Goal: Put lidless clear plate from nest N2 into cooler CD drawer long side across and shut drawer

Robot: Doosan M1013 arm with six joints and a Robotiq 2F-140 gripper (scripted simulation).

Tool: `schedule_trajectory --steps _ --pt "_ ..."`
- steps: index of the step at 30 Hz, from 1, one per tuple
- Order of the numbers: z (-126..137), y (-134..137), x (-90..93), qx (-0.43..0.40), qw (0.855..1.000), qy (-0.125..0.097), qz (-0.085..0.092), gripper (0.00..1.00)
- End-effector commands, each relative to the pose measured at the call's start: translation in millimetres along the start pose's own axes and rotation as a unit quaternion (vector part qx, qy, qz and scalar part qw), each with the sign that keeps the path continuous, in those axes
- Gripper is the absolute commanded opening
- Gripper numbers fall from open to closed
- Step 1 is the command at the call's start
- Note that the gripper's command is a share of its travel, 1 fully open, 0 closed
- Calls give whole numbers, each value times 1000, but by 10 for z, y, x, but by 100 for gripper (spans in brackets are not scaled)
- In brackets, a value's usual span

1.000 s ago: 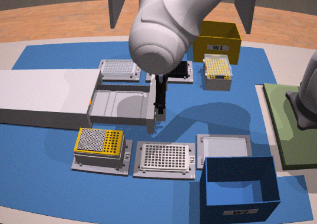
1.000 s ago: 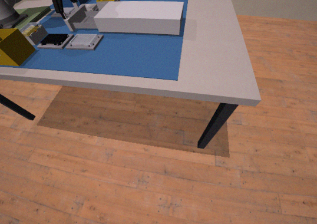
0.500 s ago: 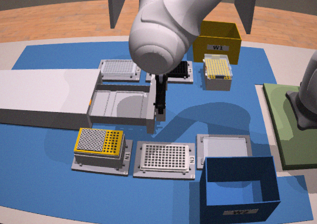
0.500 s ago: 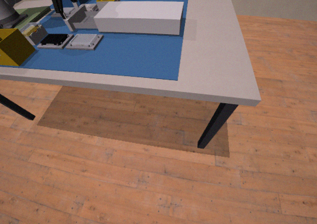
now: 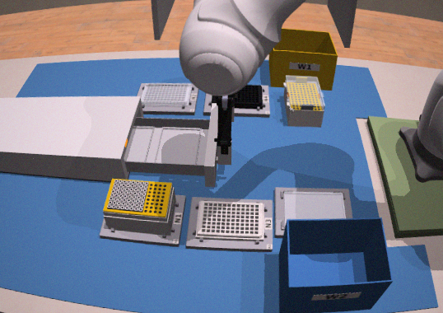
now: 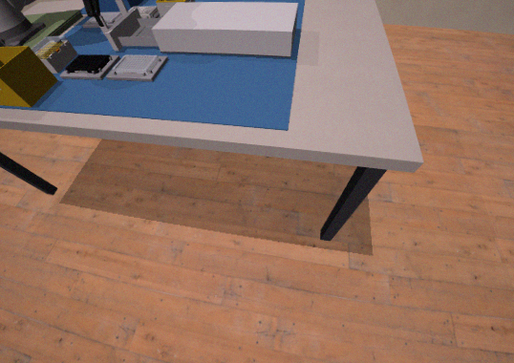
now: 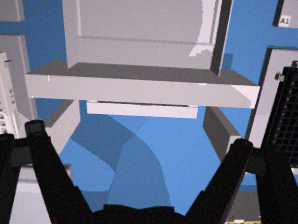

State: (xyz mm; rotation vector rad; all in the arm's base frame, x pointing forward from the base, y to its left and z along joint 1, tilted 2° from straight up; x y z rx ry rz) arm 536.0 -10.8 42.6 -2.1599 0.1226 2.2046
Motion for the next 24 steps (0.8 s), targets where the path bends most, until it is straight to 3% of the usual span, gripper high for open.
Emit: schedule_trajectory --steps 1,24 --pt "0 0 -40 0 1000 0 0 87" --pt "0 0 -320 0 1000 0 0 87"
Point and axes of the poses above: the point where the finger pads meet when closed, its own x axis out along the fingers, its own y axis across the jaws, z = x × y, the point moved 1 cm from there along -x, back along the fingers, and after that the axes turned 3 degrees about x, right-handed, at the moved point
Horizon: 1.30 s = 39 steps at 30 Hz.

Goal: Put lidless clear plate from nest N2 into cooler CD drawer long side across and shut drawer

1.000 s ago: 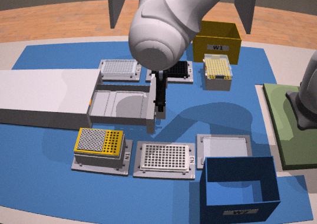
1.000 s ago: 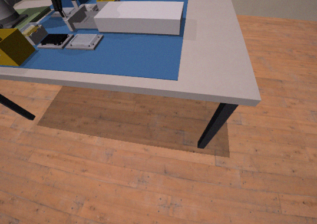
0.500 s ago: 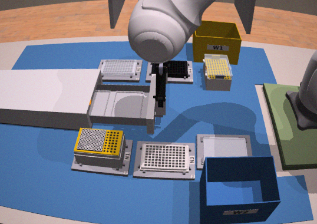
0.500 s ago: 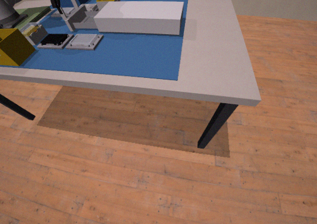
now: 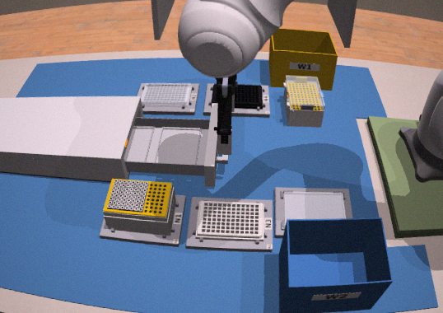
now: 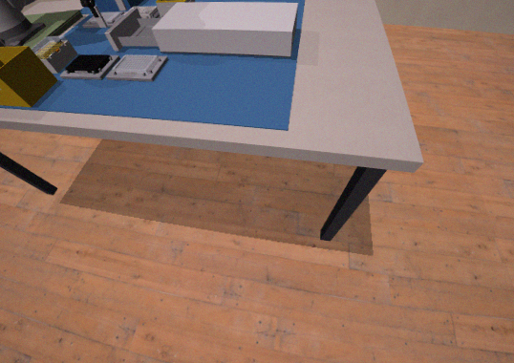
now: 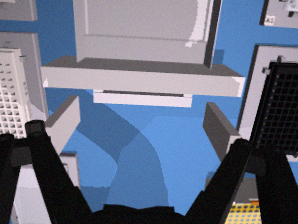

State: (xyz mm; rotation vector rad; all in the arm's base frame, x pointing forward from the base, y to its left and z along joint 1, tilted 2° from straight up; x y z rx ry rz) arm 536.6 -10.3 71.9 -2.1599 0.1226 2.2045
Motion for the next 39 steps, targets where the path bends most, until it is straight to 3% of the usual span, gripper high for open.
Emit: schedule_trajectory --steps 1,39 --pt "0 0 -41 0 1000 0 0 87" --pt "0 0 -467 0 1000 0 0 87"
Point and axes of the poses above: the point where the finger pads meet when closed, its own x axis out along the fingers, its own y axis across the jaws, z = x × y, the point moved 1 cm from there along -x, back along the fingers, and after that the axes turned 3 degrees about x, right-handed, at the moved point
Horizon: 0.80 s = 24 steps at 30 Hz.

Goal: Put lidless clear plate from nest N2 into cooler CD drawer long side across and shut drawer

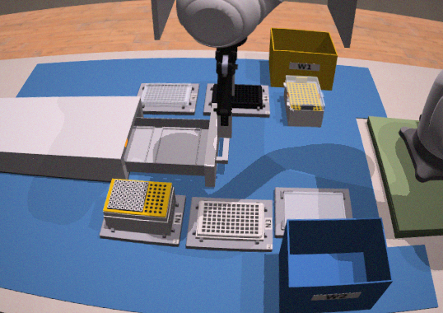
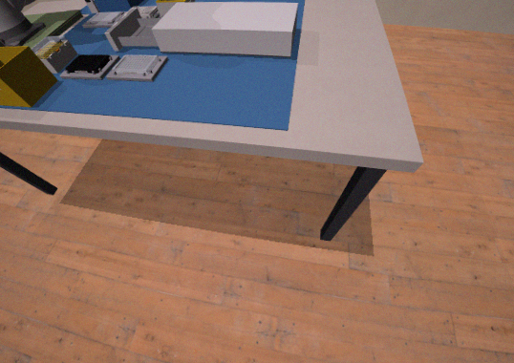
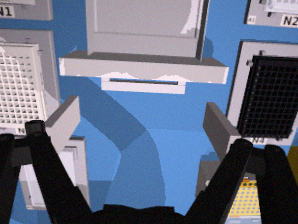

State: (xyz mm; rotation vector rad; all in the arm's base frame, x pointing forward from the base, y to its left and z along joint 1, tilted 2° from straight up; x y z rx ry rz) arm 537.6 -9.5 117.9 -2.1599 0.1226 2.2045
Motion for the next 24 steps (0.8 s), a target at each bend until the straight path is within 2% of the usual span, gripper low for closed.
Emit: schedule_trajectory --steps 1,14,23,24 --pt "0 0 -20 0 1000 0 0 87" --pt "0 0 -194 0 1000 0 0 87" --pt "0 0 -200 0 1000 0 0 87" --pt "-27 29 -202 -3 1000 0 0 66"
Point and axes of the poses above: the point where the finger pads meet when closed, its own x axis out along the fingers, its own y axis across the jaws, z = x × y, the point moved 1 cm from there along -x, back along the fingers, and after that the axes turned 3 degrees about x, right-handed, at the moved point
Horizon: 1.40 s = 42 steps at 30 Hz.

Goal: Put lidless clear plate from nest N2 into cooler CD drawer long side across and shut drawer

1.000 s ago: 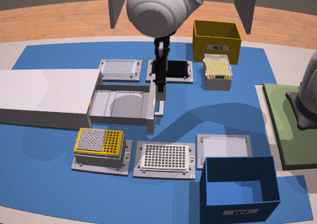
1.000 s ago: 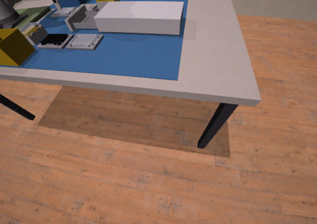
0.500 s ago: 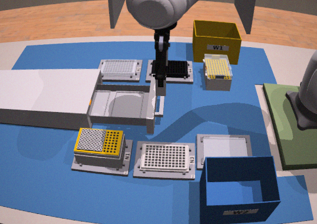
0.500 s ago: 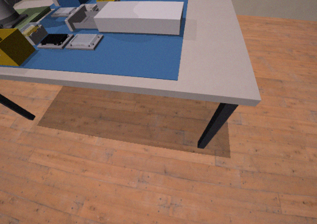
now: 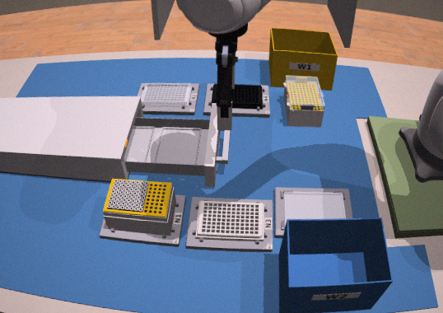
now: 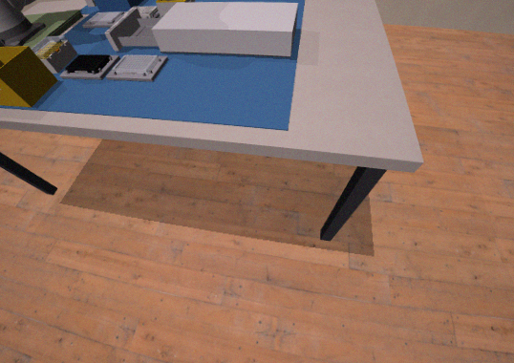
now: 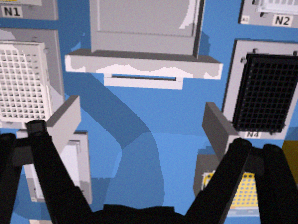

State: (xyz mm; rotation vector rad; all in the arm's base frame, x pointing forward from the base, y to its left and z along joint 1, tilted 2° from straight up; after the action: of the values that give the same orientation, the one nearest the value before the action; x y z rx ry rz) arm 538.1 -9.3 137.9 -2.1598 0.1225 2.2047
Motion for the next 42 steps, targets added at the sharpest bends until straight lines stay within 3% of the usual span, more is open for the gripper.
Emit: schedule_trajectory --steps 1,42 --pt "-54 56 -3 -3 1000 0 0 66" --pt "-1081 1120 -53 -3 1000 0 0 66"
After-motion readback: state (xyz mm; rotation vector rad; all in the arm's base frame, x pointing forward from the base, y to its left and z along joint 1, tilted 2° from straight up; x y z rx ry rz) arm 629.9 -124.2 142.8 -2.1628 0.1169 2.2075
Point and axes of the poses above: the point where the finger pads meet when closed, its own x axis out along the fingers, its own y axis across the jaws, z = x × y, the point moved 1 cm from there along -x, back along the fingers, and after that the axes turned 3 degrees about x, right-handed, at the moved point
